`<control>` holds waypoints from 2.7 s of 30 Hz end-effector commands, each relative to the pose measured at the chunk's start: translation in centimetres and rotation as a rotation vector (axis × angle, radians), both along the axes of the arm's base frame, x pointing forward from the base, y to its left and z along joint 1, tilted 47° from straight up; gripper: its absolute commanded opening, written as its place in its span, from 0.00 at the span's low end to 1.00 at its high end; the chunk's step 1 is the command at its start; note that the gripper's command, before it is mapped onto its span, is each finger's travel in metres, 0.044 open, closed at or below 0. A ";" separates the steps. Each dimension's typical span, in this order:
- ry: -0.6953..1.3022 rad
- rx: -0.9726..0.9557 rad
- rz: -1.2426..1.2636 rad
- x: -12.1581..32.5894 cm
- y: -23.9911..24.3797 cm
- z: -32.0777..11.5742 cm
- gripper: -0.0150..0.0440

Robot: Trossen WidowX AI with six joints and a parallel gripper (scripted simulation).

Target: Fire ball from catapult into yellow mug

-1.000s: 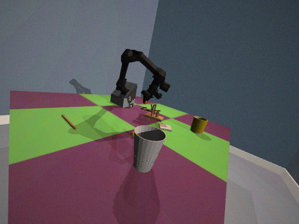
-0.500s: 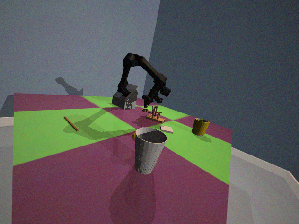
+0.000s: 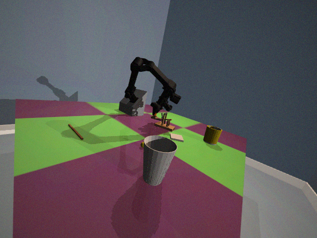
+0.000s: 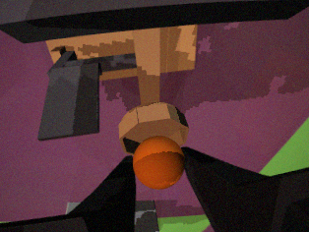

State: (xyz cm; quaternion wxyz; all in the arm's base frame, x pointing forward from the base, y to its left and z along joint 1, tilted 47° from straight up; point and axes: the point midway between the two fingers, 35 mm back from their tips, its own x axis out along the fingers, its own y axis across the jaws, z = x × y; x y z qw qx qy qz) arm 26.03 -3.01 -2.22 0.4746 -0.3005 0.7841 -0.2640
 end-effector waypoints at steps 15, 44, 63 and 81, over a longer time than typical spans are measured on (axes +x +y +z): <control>-0.025 0.052 0.092 0.6 6.8 6.0 1.00; -0.643 0.295 0.710 30.0 18.1 7.8 1.00; -0.675 0.296 0.714 30.8 18.5 7.7 1.00; -0.675 0.296 0.714 30.8 18.5 7.7 0.25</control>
